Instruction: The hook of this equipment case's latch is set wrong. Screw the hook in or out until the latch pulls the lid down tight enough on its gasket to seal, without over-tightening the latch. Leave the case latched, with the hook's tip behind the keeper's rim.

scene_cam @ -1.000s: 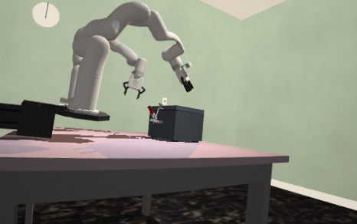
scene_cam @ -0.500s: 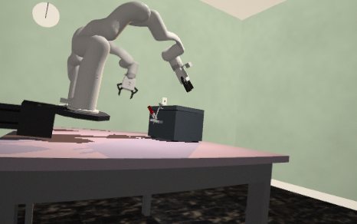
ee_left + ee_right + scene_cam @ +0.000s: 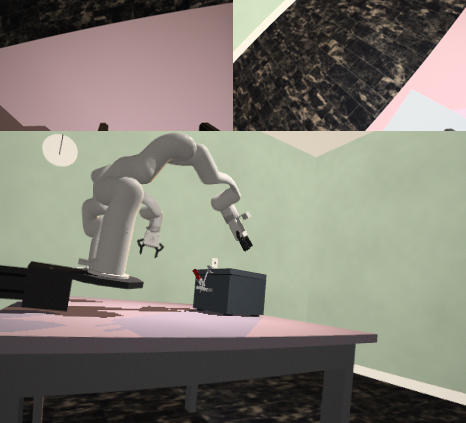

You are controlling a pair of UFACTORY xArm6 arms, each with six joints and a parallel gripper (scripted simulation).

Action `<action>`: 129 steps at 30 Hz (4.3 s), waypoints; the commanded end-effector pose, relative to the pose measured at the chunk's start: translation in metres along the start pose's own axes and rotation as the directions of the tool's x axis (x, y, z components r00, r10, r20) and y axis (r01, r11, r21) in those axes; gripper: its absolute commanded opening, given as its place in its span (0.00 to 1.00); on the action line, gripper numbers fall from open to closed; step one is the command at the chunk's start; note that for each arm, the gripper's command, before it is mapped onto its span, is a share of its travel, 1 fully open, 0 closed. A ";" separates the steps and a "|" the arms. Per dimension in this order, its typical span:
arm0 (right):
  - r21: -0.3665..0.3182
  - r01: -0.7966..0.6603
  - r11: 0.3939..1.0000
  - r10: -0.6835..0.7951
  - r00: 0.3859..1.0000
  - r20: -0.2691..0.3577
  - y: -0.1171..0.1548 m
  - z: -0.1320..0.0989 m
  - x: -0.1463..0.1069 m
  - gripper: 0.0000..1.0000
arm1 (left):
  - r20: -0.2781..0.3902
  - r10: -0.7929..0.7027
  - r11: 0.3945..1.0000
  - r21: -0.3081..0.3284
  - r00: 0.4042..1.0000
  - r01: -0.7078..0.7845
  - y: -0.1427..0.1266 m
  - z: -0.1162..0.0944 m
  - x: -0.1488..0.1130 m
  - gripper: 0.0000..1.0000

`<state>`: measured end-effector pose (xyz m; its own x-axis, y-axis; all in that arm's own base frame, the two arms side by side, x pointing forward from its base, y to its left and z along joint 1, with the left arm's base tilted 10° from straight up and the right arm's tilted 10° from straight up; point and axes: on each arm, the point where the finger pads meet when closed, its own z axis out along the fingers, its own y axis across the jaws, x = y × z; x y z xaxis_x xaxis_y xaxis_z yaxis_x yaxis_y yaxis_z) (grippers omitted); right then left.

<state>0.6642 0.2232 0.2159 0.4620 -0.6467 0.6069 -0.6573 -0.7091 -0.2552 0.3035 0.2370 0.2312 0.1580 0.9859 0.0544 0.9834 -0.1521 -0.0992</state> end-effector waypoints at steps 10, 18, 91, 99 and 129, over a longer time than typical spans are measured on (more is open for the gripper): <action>0.005 -0.002 1.000 0.002 1.000 -0.002 -0.002 -0.002 0.002 1.00 | -0.001 -0.057 0.997 -0.054 0.998 0.057 -0.095 -0.014 0.075 1.00; 0.005 -0.002 1.000 0.002 1.000 -0.002 -0.002 -0.002 0.002 1.00 | -0.018 -0.094 0.993 -0.076 0.995 0.093 -0.165 -0.022 0.103 1.00; -0.065 0.392 0.918 -0.366 0.898 0.245 0.049 -0.021 -0.060 1.00 | -0.087 -0.176 0.982 -0.089 0.980 0.169 -0.335 -0.043 0.114 1.00; 0.008 0.601 0.799 -0.551 0.727 0.410 0.080 -0.040 -0.101 1.00 | -0.087 -0.176 0.982 -0.089 0.980 0.169 -0.335 -0.043 0.114 1.00; 0.192 0.763 0.618 -0.713 0.441 0.545 0.113 -0.044 -0.155 0.41 | -0.087 -0.176 0.982 -0.089 0.980 0.169 -0.335 -0.043 0.114 1.00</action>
<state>0.4843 0.2560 0.1352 0.9970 0.0679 0.0360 0.0613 -0.9850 0.1612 -0.0043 0.3969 0.3114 -0.0107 0.9882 0.1531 0.9999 0.0109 0.0000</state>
